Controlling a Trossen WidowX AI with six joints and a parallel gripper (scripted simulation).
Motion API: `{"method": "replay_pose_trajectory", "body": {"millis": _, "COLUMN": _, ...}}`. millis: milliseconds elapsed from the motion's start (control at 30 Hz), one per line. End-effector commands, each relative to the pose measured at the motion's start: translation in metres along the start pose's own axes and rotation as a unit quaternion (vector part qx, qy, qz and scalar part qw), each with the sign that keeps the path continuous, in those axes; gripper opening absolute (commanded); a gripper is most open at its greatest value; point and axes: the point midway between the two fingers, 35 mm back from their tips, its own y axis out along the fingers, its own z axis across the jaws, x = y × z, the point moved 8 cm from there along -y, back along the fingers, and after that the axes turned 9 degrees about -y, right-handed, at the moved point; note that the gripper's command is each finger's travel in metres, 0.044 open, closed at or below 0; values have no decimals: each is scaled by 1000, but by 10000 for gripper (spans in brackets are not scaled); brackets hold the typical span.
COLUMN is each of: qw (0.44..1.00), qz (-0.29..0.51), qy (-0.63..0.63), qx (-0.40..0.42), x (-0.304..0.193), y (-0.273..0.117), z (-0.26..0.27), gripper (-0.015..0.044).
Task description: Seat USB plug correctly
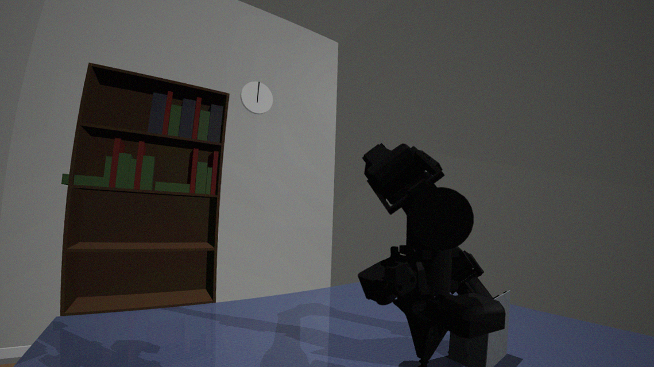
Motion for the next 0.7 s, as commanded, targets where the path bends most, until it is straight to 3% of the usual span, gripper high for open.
{"method": "replay_pose_trajectory", "body": {"millis": 0, "qw": 999, "qz": 0, "qy": -53, "qx": 0, "x": 0, "y": 0, "z": 0, "gripper": 0}}
{"method": "replay_pose_trajectory", "body": {"millis": 667, "qw": 951, "qz": 0, "qy": -309, "qx": 0, "x": 0, "y": 0, "z": 0, "gripper": 0}}
